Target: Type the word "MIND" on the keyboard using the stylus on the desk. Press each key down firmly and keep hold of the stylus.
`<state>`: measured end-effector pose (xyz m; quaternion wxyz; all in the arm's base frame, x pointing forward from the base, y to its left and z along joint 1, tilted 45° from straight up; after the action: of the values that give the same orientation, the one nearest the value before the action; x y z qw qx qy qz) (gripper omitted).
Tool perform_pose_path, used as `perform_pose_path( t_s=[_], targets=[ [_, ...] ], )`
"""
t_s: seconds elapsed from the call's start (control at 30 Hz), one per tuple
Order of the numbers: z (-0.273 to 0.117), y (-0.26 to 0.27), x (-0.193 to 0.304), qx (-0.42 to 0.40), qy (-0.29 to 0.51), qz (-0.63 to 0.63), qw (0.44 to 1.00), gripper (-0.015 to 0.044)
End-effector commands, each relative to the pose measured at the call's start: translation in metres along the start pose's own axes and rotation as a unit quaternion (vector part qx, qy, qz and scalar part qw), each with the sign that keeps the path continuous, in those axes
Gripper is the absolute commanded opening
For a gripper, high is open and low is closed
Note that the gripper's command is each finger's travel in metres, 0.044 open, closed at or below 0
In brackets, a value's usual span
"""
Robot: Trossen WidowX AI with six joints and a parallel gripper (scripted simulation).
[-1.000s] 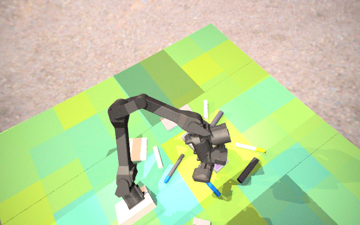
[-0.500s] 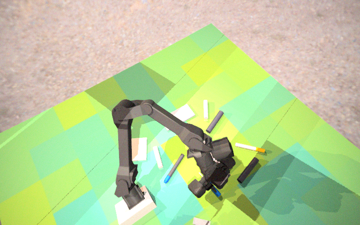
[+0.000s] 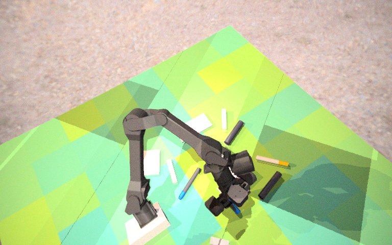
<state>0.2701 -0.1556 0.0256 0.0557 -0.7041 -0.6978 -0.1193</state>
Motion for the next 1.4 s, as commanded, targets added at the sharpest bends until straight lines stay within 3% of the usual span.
perform_pose_path(
  t_s=[0.0, 1.37],
  targets=[
    [0.004, -0.002, 0.002, 0.004, 0.000, 0.004, 1.000, 0.0150],
    [0.025, -0.003, 0.016, 0.004, 0.000, 0.004, 1.000, 0.0150]
  ],
)
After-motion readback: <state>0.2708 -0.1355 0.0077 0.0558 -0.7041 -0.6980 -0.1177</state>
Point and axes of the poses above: the point midway between the two fingers, 35 mm back from their tips, its own z axis out along the fingers, its own y axis across the jaws, x = y × z, the point moved 9 cm from there along -z, back along the fingers, and after that the axes turned 3 degrees about z, right-handed, at the moved point
